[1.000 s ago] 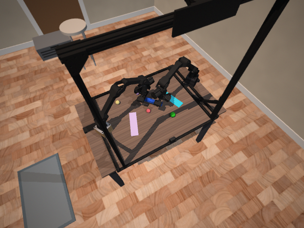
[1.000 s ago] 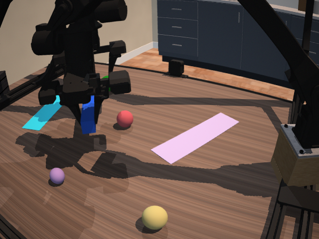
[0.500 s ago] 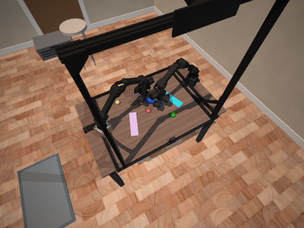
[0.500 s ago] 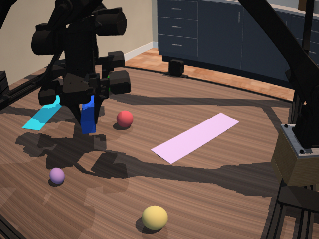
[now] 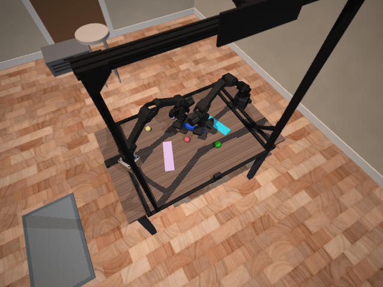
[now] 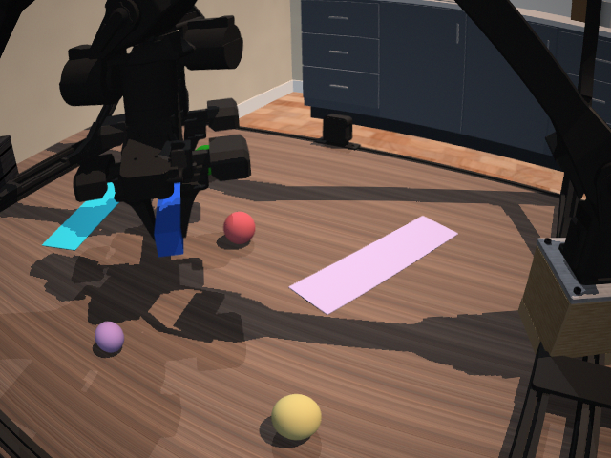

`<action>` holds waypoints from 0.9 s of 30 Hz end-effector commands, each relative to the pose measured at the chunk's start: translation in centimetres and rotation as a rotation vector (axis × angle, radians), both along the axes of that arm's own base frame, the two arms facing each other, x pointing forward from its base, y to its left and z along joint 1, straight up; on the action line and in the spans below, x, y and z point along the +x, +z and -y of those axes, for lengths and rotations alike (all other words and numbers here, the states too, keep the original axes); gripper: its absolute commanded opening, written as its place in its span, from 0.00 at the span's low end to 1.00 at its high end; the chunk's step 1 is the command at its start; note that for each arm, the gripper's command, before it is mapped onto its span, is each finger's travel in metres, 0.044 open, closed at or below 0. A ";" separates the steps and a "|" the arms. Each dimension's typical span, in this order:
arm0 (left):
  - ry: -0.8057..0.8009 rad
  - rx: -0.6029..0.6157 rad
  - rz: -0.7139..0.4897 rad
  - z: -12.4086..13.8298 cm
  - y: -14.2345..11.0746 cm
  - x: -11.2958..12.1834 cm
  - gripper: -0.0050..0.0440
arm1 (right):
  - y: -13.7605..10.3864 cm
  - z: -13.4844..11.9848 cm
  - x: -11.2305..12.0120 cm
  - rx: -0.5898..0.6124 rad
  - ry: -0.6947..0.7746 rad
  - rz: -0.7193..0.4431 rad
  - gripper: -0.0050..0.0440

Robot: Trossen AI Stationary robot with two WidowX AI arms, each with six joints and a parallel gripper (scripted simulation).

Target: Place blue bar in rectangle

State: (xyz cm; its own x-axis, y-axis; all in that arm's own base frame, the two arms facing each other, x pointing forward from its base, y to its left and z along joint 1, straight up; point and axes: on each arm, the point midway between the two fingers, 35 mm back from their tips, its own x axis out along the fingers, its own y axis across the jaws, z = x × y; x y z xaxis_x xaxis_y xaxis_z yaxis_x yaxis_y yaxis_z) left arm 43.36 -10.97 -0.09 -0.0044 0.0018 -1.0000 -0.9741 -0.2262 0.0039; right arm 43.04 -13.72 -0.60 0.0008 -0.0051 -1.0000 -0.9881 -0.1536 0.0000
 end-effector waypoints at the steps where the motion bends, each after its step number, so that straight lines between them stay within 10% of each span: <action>1: 0.003 -0.002 0.004 0.0 0.1 0.2 0.10 | -0.1 -0.1 0.0 0.005 0.002 -0.001 0.36; 8: 0.003 -0.002 0.004 0.0 0.1 0.2 0.35 | -0.1 -0.1 0.0 0.005 0.002 -0.001 0.10; 23: 0.003 -0.002 0.004 0.0 0.1 0.2 0.98 | -0.1 -0.1 0.0 0.005 0.002 -0.001 0.10; 27: 0.003 -0.002 0.004 0.0 0.1 0.2 1.00 | -0.1 -0.1 0.0 0.005 0.002 -0.001 0.10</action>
State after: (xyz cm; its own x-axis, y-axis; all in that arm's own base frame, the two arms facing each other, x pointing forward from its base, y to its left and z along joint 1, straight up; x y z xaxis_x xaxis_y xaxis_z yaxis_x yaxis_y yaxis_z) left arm 43.41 -10.98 -0.05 -0.0029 0.0013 -1.0000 -0.9739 -0.2269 0.0025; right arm 43.04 -13.69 -0.63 0.0009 -0.0029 -1.0000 -0.9881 -0.1539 -0.0004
